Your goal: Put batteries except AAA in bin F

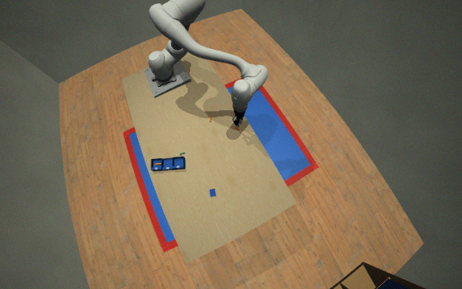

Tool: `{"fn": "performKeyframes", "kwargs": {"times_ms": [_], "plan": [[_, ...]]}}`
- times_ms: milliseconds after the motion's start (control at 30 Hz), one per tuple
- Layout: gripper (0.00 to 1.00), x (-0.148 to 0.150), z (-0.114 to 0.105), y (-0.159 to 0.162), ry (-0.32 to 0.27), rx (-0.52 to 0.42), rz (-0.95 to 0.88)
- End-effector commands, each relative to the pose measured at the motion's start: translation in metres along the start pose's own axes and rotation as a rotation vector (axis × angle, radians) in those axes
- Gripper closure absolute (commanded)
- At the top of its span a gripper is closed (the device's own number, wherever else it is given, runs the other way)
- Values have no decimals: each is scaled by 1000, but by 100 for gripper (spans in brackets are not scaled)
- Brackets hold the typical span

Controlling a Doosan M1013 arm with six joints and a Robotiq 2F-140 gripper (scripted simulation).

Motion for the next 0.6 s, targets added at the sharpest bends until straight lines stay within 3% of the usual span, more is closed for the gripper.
{"fn": "performKeyframes", "kwargs": {"times_ms": [0, 567], "plan": [[74, 4, 0, 2, 2, -2, 2], [74, 8, 0, 4, 2, -2, 2]]}}
Point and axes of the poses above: the point where the finger pads meet when closed, its own z axis out along the fingers, its own x axis across the jaws, y = z × x, the point moved 6 cm from there along -z, back along the fingers, and after that the axes turned 10 degrees about z, right-handed, at the moved point
